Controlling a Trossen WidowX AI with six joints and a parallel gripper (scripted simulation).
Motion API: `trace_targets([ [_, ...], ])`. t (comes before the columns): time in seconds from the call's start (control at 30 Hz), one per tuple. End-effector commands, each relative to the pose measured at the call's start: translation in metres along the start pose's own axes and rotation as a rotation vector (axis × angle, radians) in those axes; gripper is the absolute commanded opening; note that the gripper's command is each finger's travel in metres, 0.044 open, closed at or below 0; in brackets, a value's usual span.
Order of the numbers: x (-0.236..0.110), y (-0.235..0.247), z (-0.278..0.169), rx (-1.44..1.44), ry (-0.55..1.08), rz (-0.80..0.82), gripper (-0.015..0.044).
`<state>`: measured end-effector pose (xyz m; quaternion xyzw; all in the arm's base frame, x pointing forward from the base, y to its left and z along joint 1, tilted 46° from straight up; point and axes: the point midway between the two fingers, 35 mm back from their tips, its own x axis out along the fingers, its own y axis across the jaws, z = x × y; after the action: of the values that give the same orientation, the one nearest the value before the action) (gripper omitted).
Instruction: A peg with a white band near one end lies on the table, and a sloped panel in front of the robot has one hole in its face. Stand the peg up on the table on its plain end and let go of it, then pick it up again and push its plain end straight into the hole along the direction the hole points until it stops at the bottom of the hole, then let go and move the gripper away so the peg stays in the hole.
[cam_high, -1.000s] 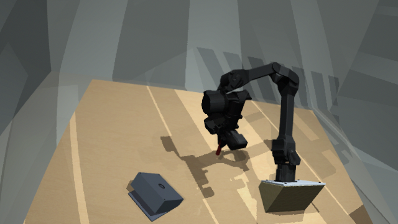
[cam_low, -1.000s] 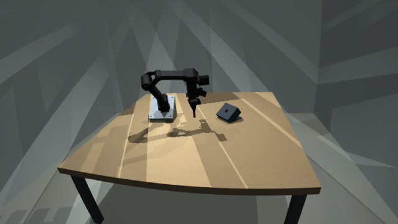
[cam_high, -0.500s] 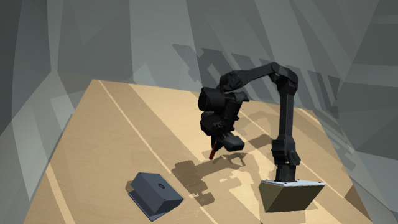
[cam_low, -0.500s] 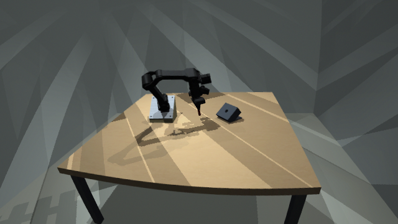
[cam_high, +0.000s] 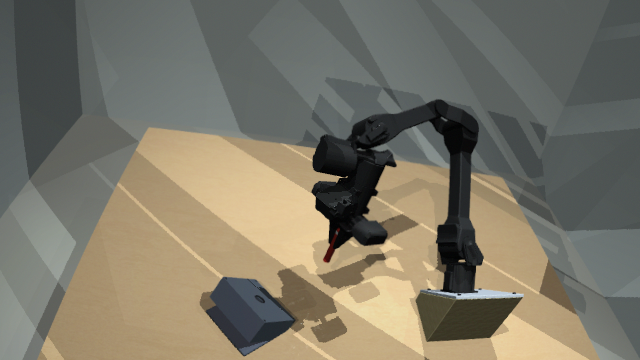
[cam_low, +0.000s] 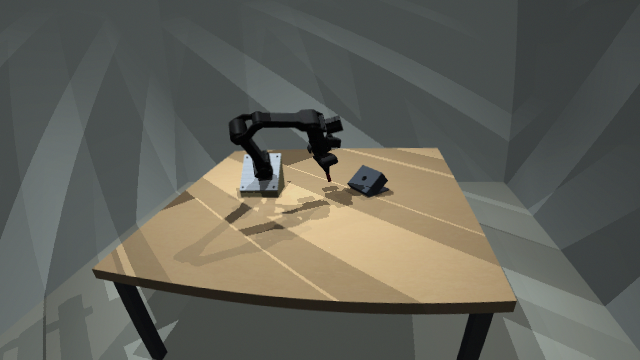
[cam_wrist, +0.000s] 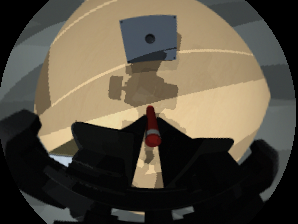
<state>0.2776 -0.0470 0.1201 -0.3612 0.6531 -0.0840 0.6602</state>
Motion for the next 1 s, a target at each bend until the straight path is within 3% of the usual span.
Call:
trace_targets([
  [0.0,0.001,0.002,0.008,-0.020,-0.030,0.011,0.0000],
  [0.97,-0.003,0.010,0.069,-0.180,-0.288,0.031,0.0000],
])
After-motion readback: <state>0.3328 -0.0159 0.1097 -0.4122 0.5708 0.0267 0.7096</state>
